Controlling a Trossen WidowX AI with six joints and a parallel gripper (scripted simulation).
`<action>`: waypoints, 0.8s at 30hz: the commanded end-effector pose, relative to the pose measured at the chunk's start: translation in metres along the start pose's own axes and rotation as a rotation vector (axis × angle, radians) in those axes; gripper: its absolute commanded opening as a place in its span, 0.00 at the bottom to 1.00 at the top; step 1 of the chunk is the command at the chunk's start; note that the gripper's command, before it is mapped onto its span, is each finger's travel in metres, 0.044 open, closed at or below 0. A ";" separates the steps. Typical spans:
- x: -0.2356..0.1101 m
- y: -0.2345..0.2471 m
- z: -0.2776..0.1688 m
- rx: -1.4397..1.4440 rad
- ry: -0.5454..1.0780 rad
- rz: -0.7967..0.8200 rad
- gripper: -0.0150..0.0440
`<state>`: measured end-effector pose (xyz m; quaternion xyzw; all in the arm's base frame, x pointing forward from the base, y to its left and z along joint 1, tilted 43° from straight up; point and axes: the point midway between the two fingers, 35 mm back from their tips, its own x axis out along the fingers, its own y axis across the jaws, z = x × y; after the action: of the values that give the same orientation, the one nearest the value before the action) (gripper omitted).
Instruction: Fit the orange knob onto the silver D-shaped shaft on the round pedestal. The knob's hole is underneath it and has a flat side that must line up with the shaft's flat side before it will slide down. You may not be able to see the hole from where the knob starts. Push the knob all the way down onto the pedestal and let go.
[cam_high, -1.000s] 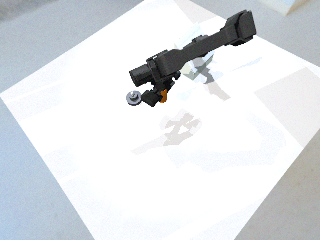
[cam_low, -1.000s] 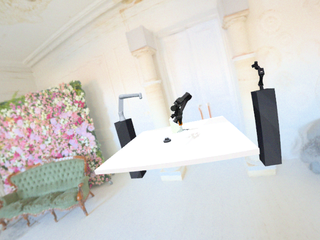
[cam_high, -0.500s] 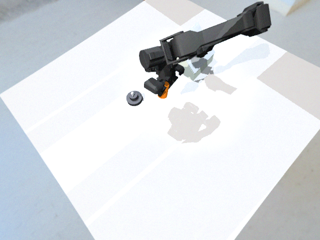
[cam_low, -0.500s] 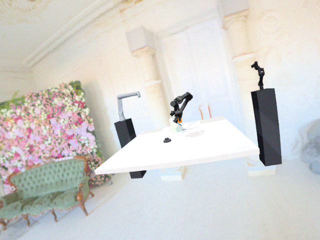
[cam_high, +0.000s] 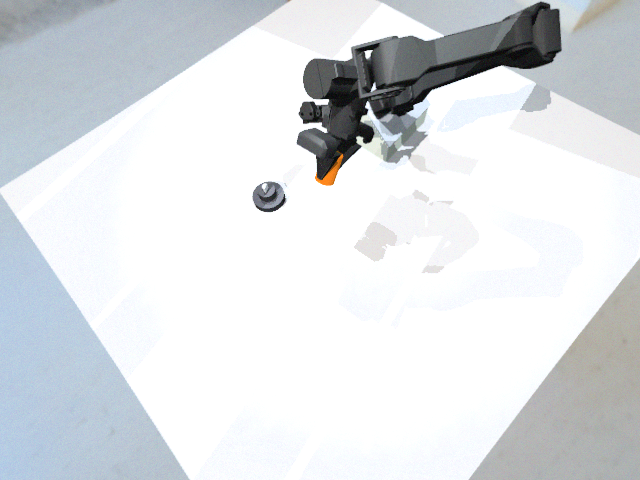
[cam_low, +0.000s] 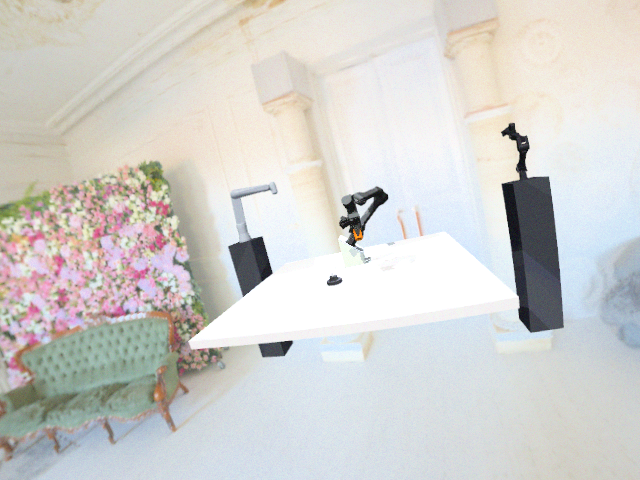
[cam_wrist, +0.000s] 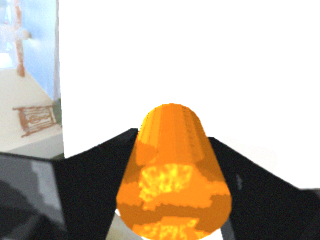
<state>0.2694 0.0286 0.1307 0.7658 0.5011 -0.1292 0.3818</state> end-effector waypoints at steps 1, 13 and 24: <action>-0.008 0.001 0.000 0.001 0.003 0.072 0.25; -0.032 0.003 0.000 0.001 0.003 0.296 0.25; -0.038 0.002 -0.001 -0.003 0.005 0.375 0.25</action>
<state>0.2538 0.0031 0.1535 0.8428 0.3573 -0.0586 0.3983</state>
